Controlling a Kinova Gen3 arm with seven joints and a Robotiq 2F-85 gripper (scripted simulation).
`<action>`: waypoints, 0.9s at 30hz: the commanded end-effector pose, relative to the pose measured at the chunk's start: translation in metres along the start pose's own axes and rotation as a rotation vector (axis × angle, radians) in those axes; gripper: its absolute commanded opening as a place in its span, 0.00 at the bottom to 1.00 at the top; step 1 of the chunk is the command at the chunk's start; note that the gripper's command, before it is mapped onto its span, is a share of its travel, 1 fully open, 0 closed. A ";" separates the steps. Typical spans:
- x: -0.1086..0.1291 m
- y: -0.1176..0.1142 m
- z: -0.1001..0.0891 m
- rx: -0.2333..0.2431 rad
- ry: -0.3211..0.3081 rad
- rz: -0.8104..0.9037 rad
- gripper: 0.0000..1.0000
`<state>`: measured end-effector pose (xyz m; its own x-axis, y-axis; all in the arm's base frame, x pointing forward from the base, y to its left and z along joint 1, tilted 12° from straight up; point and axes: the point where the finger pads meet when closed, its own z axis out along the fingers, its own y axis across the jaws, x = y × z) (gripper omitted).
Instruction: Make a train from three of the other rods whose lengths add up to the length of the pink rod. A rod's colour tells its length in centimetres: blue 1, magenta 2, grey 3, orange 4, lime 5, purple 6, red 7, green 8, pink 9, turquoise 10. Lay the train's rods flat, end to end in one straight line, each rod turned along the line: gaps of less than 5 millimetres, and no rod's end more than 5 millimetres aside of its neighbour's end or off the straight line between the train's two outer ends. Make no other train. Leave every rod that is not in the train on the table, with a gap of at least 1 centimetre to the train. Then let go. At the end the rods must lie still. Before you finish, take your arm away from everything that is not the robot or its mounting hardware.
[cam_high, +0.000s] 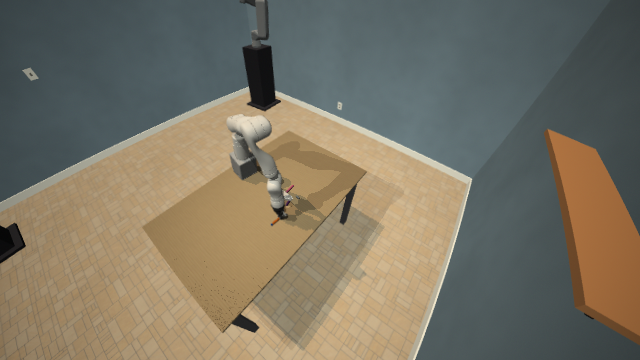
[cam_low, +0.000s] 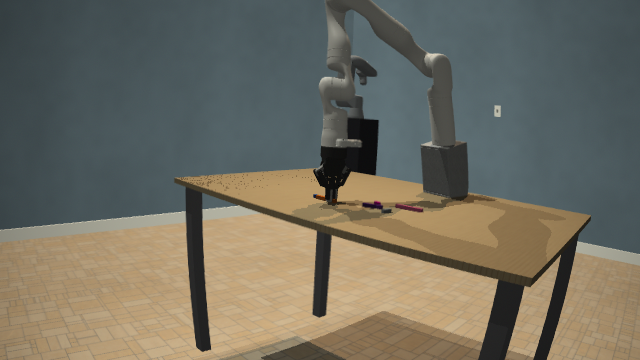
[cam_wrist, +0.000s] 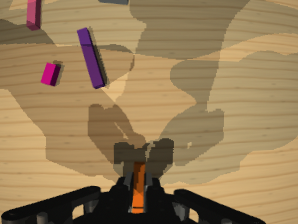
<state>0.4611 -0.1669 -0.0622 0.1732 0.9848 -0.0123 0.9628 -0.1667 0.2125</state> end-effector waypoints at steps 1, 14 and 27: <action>0.000 0.001 -0.001 -0.002 0.000 0.000 0.05; 0.000 0.001 -0.001 -0.002 0.000 0.000 0.05; 0.000 0.001 -0.001 -0.002 0.000 0.000 0.16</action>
<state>0.4611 -0.1669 -0.0622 0.1732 0.9848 -0.0123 0.9628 -0.1667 0.2125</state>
